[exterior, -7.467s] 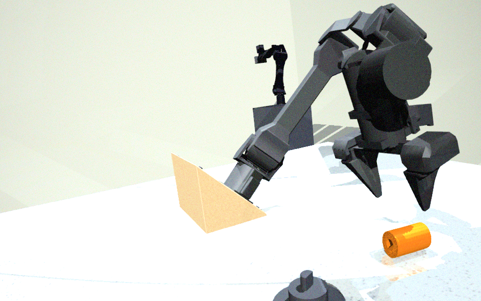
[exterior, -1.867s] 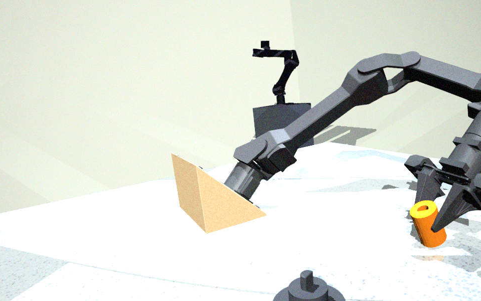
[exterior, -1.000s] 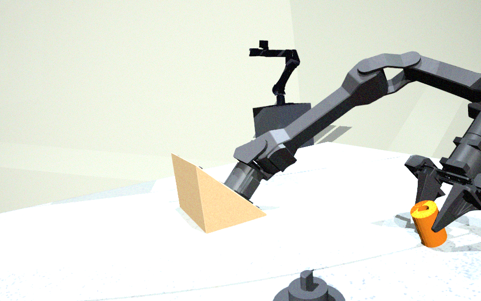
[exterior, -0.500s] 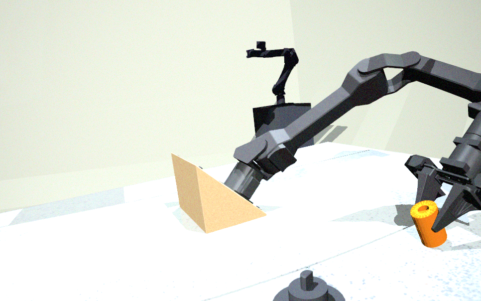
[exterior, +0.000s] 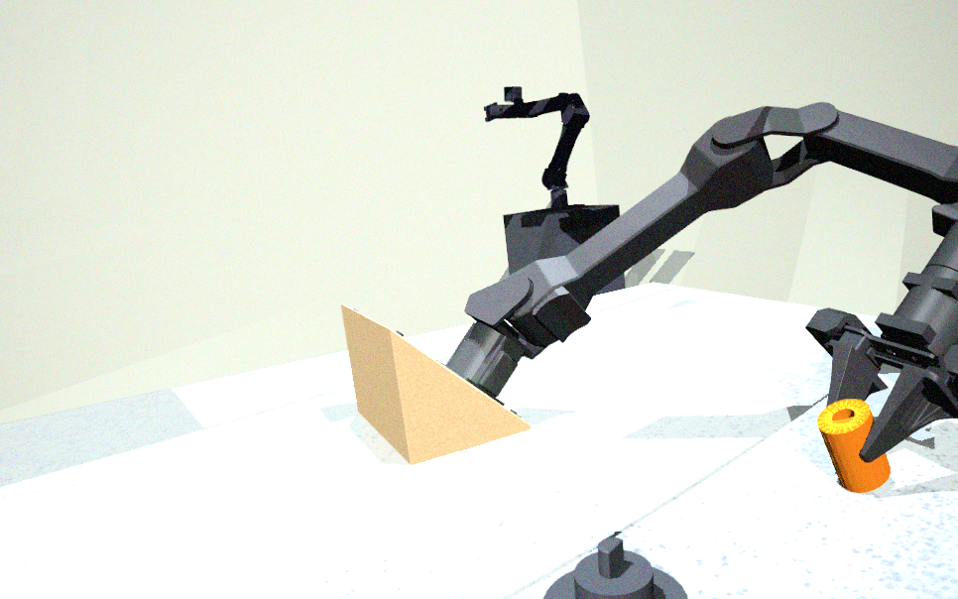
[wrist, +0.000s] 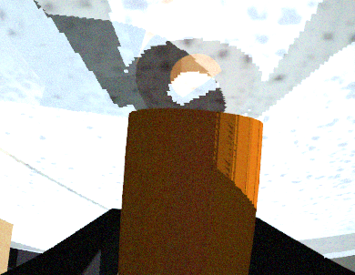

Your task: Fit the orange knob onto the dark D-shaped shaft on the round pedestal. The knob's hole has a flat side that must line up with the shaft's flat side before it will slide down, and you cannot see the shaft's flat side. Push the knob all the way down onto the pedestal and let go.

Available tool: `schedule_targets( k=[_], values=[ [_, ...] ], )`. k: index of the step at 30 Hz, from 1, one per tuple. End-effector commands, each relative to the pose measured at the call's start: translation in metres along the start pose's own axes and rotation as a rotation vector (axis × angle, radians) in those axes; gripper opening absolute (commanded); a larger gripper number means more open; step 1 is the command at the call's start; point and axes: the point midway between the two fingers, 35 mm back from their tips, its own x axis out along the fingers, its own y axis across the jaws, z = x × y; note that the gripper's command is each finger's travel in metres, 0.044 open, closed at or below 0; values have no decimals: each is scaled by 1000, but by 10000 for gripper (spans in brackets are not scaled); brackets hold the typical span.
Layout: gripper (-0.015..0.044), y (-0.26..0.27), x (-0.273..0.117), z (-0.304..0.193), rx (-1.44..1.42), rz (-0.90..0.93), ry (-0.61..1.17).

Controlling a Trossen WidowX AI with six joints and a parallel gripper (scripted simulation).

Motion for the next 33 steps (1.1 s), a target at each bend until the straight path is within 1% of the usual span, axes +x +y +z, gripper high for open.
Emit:
schedule_targets(
  k=[1,2,5,29,33],
  values=[
    [179,0,-1,1,5,-4,3],
    [179,0,-1,1,5,-5,2],
    [258,0,0,0,0,-2,1],
    [260,0,0,0,0,-2,1],
    [365,0,0,0,0,-2,1]
  ],
)
